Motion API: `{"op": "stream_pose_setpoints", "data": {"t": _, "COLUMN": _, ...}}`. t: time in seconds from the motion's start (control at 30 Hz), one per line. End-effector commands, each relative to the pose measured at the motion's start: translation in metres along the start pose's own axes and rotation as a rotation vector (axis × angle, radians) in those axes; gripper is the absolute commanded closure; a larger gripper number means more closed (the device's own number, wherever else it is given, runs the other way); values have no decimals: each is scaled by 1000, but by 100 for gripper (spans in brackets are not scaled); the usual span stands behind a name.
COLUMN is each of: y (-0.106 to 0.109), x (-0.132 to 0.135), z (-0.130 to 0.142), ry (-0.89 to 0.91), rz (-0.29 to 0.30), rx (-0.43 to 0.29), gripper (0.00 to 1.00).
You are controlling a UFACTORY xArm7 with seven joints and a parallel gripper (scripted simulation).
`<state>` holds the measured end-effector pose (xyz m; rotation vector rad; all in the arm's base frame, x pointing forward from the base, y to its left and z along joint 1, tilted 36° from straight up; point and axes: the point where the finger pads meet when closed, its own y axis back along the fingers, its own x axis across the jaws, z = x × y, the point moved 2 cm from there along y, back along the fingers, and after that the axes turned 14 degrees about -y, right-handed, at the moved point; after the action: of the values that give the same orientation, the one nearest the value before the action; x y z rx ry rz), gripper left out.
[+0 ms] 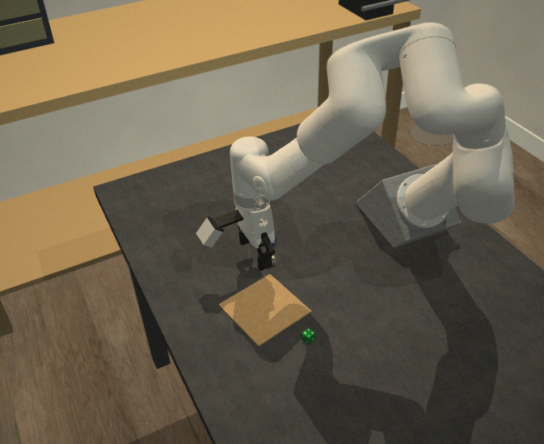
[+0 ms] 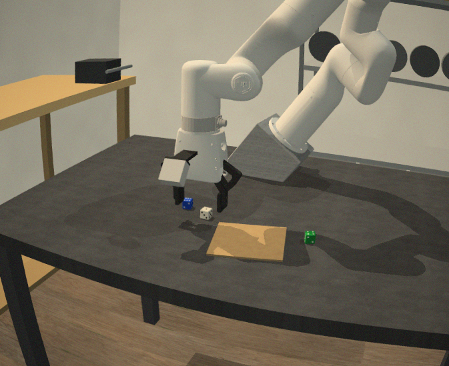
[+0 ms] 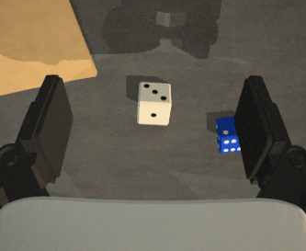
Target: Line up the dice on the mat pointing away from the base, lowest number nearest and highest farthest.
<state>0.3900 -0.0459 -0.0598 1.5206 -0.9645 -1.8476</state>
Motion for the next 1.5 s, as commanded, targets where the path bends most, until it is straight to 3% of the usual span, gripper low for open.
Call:
{"op": "stream_pose_setpoints", "data": {"t": 0.0, "y": 2, "x": 1, "z": -1, "ry": 0, "rz": 2, "rx": 4, "gripper": 0}}
{"op": "stream_pose_setpoints", "data": {"t": 0.33, "y": 2, "x": 0, "z": -1, "ry": 0, "rz": 2, "rx": 4, "gripper": 0}}
{"op": "stream_pose_setpoints", "data": {"t": 0.63, "y": 2, "x": -20, "z": 1, "ry": 0, "rz": 2, "rx": 4, "gripper": 0}}
{"op": "stream_pose_setpoints", "data": {"t": 0.8, "y": 2, "x": -53, "z": 5, "ry": 0, "rz": 2, "rx": 4, "gripper": 0}}
{"op": "stream_pose_setpoints", "data": {"t": 1.07, "y": 1, "x": -129, "z": 13, "ry": 0, "rz": 2, "rx": 4, "gripper": 0}}
{"op": "stream_pose_setpoints", "data": {"t": 1.13, "y": 1, "x": -129, "z": 13, "ry": 0, "rz": 2, "rx": 4, "gripper": 0}}
{"op": "stream_pose_setpoints", "data": {"t": 1.47, "y": 1, "x": -204, "z": 21, "ry": 0, "rz": 2, "rx": 4, "gripper": 0}}
